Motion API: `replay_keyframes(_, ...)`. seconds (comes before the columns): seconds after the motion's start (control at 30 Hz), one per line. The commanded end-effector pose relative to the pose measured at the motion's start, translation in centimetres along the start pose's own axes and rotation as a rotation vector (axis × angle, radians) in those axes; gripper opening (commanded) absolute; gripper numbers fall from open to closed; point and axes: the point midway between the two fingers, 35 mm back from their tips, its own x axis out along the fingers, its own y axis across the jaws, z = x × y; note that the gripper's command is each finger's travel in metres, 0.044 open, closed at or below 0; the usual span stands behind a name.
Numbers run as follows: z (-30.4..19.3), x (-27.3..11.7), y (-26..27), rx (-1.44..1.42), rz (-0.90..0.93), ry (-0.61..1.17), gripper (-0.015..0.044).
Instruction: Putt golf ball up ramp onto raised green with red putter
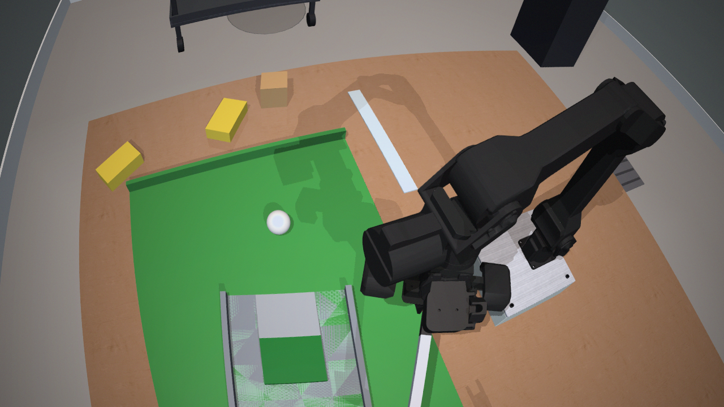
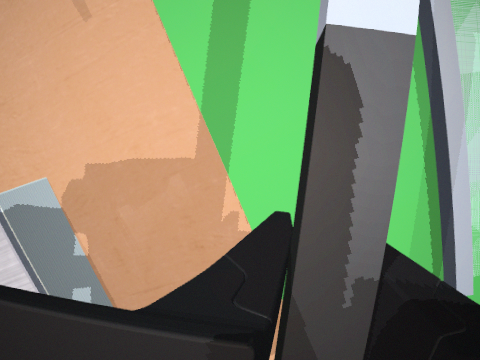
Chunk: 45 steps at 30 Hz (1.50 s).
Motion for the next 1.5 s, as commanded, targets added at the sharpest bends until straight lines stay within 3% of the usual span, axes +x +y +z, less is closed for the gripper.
replay_keyframes(0.0,-1.4,-0.6,-1.4,0.092,-0.019,0.004,0.0)
replay_keyframes(0.73,-11.9,-3.2,-6.0,0.604,-0.084,0.06,0.0)
replay_keyframes(1.47,-22.9,-5.9,-6.0,1.108,-0.135,0.097,0.0)
